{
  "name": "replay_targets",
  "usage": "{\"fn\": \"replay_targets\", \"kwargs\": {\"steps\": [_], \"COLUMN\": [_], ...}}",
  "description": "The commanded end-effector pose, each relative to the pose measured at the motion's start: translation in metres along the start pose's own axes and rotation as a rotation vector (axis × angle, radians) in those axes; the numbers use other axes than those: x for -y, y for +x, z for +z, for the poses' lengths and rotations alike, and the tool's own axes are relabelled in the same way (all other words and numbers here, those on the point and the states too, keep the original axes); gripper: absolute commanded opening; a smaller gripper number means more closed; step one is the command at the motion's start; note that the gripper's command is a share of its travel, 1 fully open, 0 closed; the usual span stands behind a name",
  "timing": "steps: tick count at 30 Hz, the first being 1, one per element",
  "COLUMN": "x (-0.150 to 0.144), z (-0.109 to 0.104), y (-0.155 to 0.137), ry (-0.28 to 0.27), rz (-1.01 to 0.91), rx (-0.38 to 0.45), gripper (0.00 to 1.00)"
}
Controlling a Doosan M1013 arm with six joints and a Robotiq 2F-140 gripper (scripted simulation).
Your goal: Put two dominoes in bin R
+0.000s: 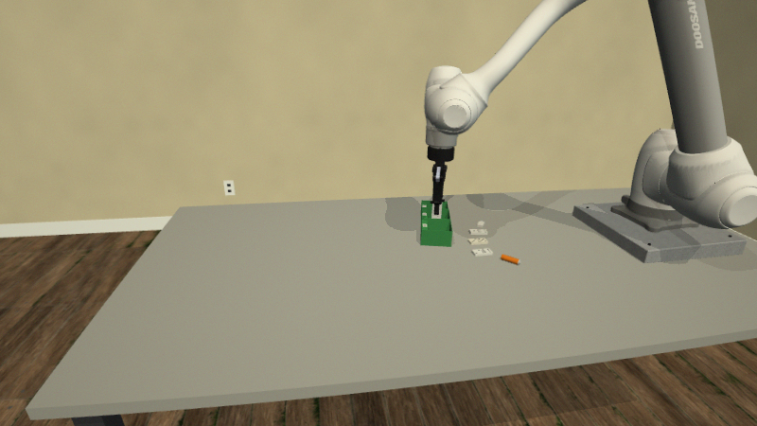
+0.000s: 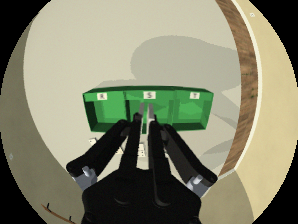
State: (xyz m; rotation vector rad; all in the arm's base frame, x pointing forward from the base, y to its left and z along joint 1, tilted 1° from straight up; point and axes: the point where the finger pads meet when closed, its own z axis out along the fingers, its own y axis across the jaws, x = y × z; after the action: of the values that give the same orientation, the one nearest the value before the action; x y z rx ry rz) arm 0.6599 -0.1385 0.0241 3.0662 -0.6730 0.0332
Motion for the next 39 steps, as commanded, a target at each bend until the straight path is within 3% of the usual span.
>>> {"fn": "replay_targets", "kwargs": {"steps": [1,13,35,39], "x": [0.0,0.0,0.0,0.0], "z": [0.0,0.0,-0.027,-0.043], "y": [0.0,0.0,0.0,0.0], "ry": [0.0,0.0,0.0,0.0], "rz": [0.0,0.0,0.0,0.0], "rx": [0.0,0.0,0.0,0.0], "gripper": [0.05,0.05,0.05,0.05]}}
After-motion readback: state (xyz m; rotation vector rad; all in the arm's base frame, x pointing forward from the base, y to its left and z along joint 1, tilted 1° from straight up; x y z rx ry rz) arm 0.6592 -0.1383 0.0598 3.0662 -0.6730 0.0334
